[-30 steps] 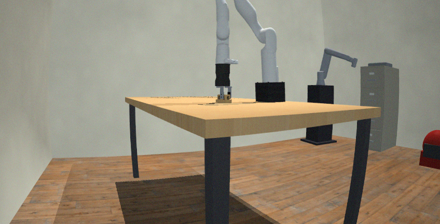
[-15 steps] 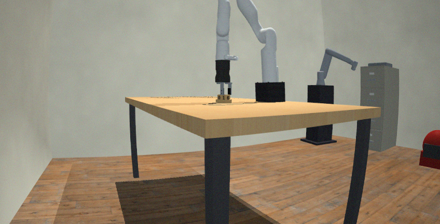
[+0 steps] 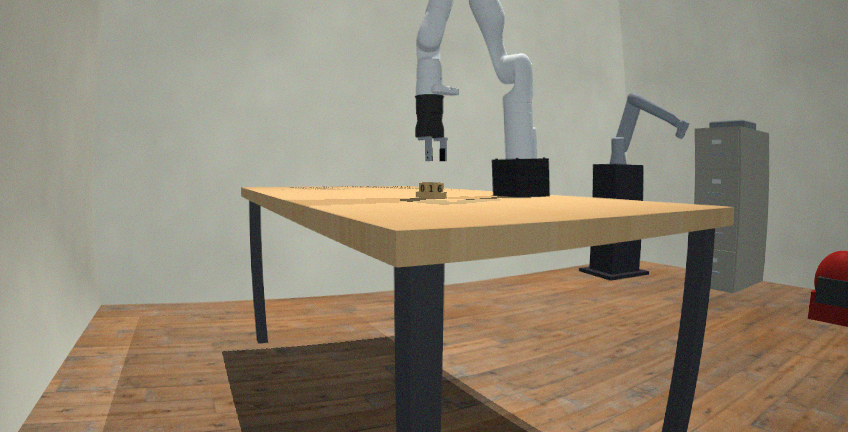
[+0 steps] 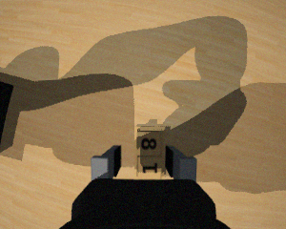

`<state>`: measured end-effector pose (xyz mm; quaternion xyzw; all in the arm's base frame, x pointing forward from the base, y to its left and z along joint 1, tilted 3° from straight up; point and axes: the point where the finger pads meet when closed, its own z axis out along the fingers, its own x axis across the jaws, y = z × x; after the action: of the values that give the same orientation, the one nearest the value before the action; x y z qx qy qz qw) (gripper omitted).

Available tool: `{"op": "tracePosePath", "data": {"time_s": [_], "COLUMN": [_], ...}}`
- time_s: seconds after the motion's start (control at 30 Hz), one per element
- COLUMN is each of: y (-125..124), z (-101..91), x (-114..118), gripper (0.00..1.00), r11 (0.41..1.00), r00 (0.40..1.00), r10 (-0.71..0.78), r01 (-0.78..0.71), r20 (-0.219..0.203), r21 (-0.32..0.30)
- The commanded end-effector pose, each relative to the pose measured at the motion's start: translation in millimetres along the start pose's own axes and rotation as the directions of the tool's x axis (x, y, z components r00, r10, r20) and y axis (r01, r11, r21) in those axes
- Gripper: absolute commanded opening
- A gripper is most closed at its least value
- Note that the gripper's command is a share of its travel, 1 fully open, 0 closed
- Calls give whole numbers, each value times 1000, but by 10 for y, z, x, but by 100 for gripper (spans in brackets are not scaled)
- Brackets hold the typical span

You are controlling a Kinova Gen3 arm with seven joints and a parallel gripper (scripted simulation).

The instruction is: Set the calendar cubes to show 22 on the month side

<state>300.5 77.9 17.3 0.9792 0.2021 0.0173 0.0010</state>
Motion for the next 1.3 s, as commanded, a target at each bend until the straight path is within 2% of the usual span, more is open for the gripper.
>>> {"op": "tracePosePath", "data": {"time_s": [0.0, 0.17, 0.2, 0.93, 1.1, 1.13, 1.27], "y": [-46, -27, -27, -27, -45, -27, -44], "z": [-101, -125, -125, -131, -168, -188, -316], "x": [76, 114, 114, 113, 75, 113, 71], "gripper": [90, 90, 100, 100, 100, 100, 100], "r11": [1000, 1000, 1000, 1000, 1000, 1000, 1000], "r00": [1000, 1000, 1000, 1000, 1000, 1000, 1000], "r10": [-10, -10, -10, -10, -10, -10, -10], "r01": [10, 10, 10, 10, 10, 10, 10], "r20": [-15, -27, -27, -26, -15, -27, -15], "r21": [-1, -7, -7, -7, -1, -7, -2]}}
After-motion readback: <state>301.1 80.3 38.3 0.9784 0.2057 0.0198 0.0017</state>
